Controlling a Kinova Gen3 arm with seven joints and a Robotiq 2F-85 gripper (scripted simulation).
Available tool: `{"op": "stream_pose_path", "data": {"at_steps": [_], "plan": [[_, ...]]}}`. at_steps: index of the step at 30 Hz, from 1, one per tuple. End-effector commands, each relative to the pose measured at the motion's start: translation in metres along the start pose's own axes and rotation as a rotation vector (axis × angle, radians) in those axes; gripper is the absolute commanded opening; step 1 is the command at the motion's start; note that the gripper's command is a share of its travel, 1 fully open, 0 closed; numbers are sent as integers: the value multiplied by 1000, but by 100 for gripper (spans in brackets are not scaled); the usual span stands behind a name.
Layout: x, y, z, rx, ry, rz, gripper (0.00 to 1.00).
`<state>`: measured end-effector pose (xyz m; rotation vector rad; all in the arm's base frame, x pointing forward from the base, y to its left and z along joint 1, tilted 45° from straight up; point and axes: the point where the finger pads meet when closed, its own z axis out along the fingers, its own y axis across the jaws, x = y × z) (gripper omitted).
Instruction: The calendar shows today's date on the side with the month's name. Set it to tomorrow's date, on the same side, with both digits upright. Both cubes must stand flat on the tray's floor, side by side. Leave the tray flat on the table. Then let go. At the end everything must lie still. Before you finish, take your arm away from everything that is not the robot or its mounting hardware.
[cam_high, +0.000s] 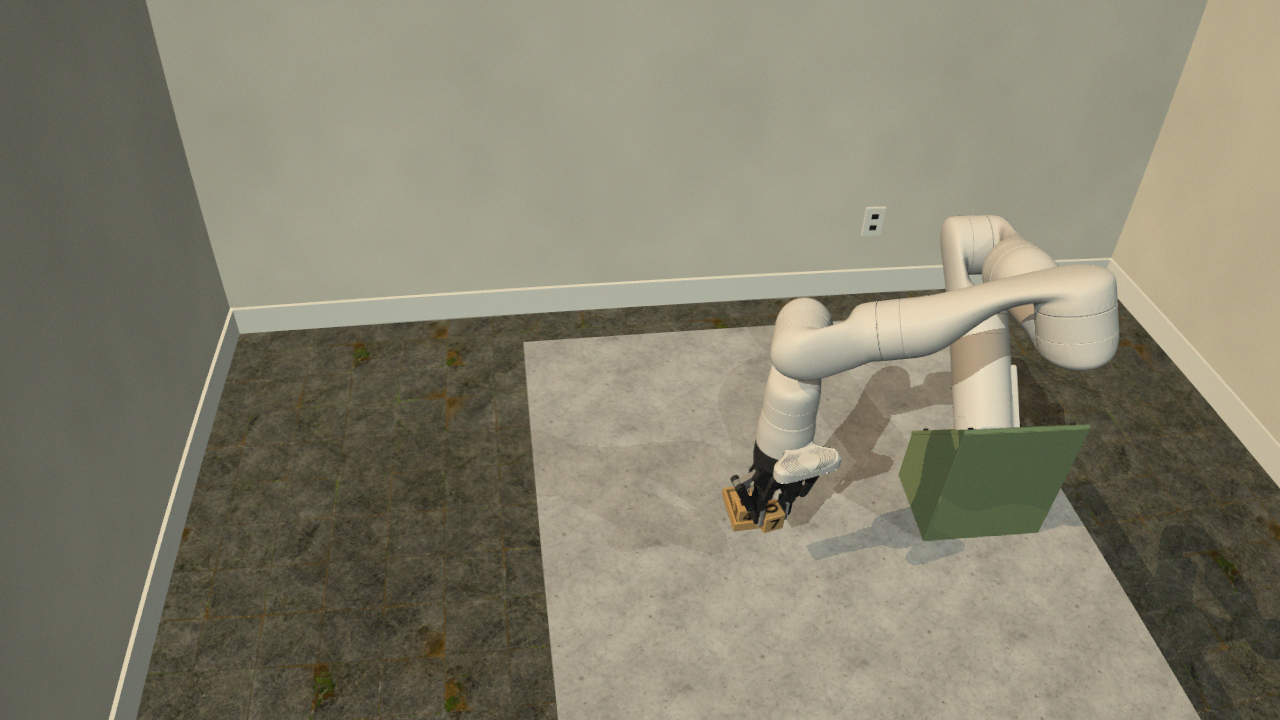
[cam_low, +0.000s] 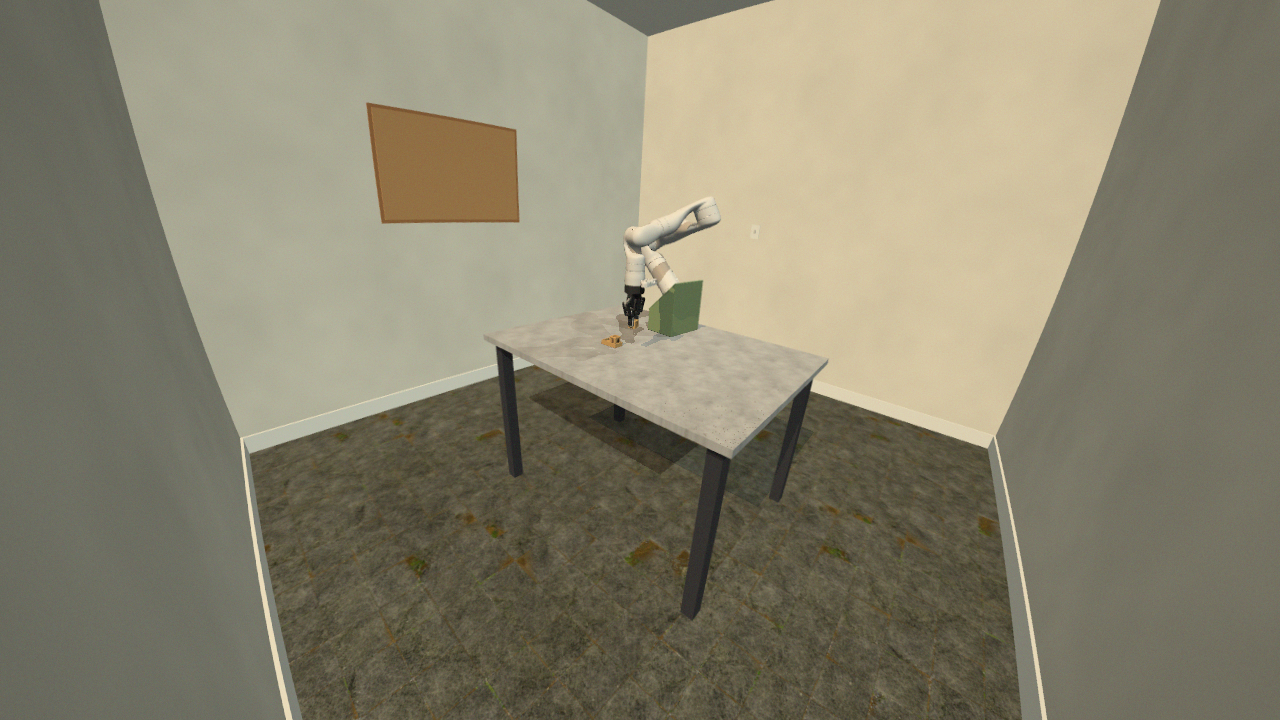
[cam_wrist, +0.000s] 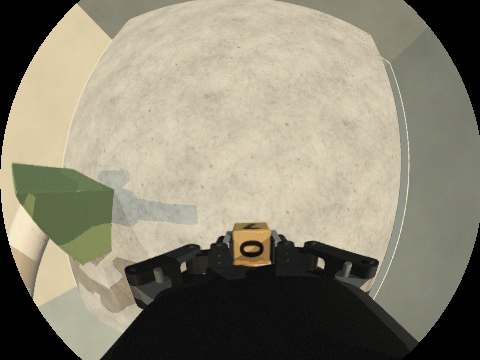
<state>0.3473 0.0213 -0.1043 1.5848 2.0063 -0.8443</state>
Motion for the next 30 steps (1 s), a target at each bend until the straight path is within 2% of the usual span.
{"op": "stream_pose_path", "data": {"at_steps": [1, 14, 22, 24, 30], "plan": [[2, 1, -2, -8, -6, -10, 28], [2, 1, 4, -9, -6, -10, 28], [2, 2, 37, -9, -6, -10, 28], [2, 2, 37, -9, -6, -10, 28], [2, 3, 71, -9, -6, -10, 28]]}}
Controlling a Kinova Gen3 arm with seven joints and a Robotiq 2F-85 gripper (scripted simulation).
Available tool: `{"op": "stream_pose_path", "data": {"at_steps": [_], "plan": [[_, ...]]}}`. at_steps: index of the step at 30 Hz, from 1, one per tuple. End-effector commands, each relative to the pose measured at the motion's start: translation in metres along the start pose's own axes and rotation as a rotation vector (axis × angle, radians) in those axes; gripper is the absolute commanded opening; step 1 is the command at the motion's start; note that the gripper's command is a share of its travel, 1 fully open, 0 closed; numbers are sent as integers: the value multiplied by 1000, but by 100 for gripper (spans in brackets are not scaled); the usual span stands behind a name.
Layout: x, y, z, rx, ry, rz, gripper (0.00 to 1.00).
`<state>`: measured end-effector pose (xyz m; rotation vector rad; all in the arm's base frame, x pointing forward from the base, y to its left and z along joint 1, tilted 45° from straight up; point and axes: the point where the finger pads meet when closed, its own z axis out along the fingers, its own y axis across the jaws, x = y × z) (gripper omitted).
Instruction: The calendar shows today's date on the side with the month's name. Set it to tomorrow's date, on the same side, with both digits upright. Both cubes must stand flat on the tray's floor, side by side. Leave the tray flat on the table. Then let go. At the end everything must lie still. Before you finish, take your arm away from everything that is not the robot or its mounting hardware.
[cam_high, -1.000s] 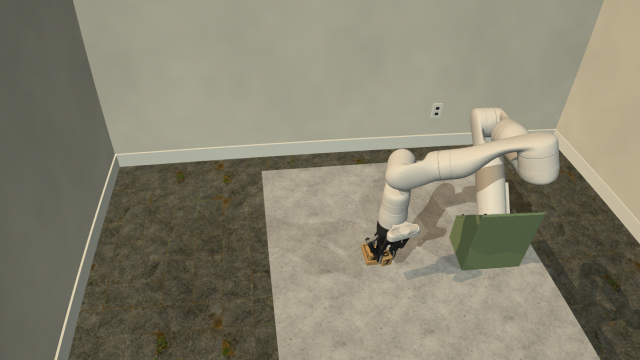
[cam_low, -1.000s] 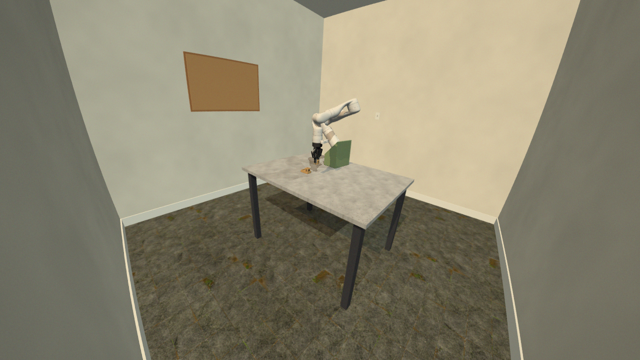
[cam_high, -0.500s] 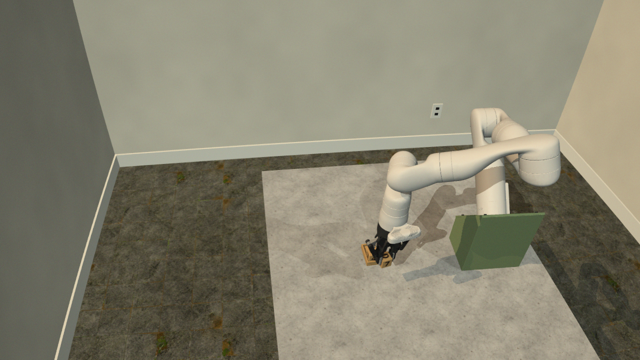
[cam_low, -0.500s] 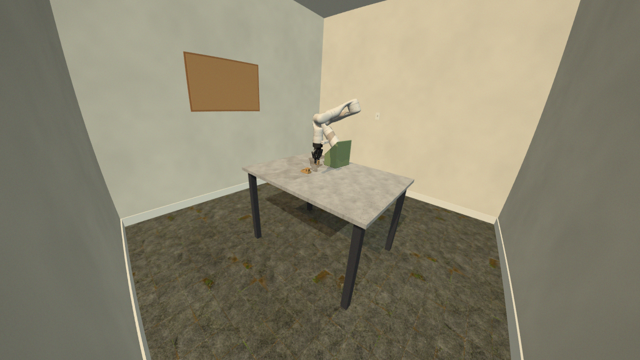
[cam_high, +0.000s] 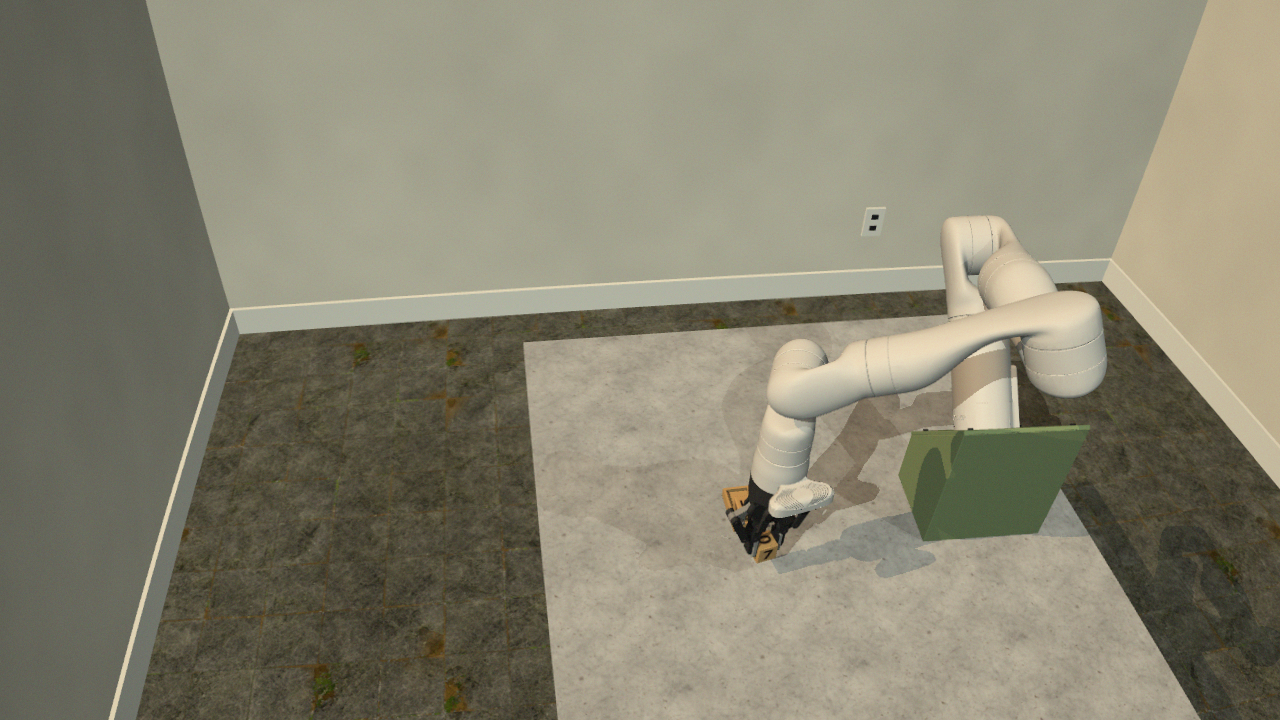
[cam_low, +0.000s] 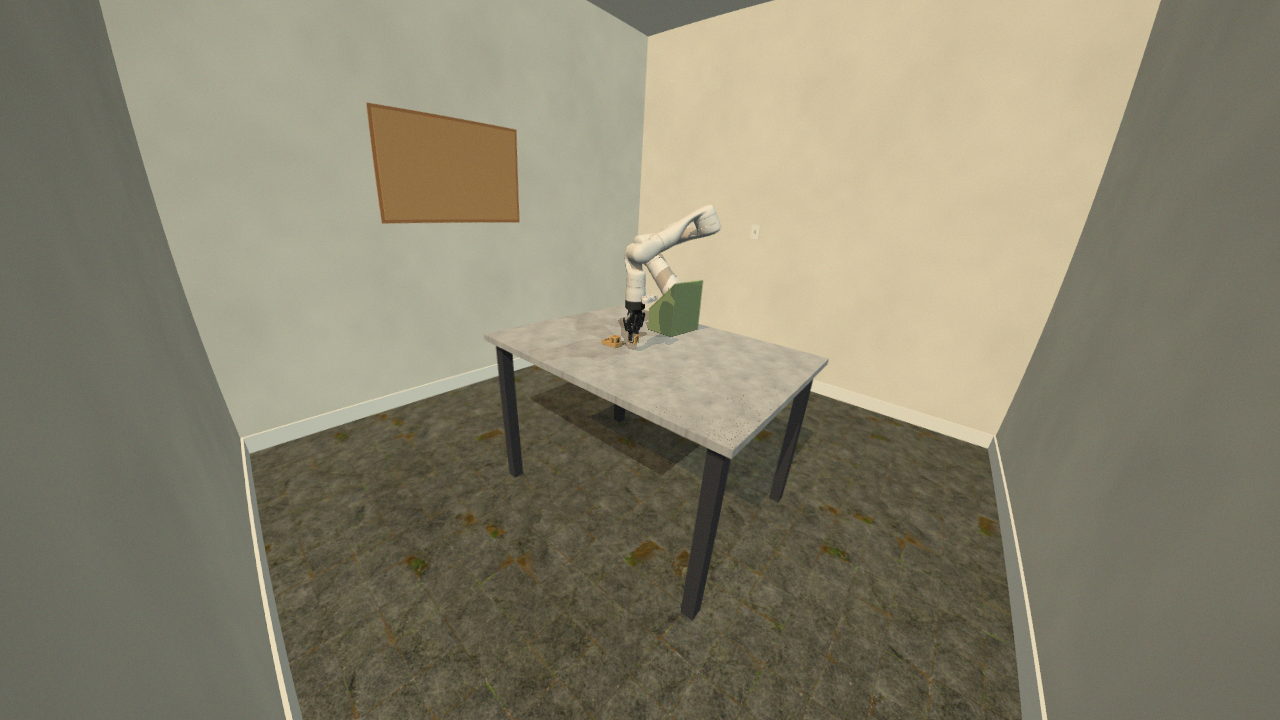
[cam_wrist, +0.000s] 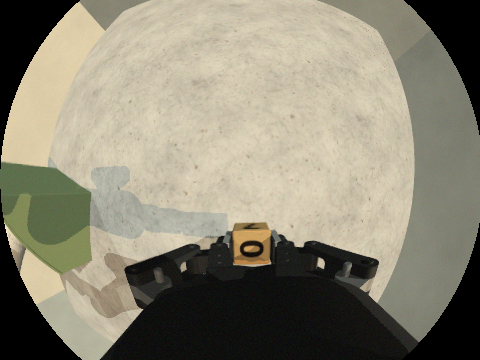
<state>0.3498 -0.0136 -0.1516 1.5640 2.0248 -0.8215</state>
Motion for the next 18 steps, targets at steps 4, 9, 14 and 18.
{"op": "stream_pose_path", "data": {"at_steps": [4, 9, 14, 18], "plan": [[-5, -4, 24, 14, -10, 4, 28], [-5, -4, 33, 14, -10, 4, 28], [-5, -4, 35, 14, -10, 4, 28], [-5, -4, 36, 14, -10, 4, 28]]}}
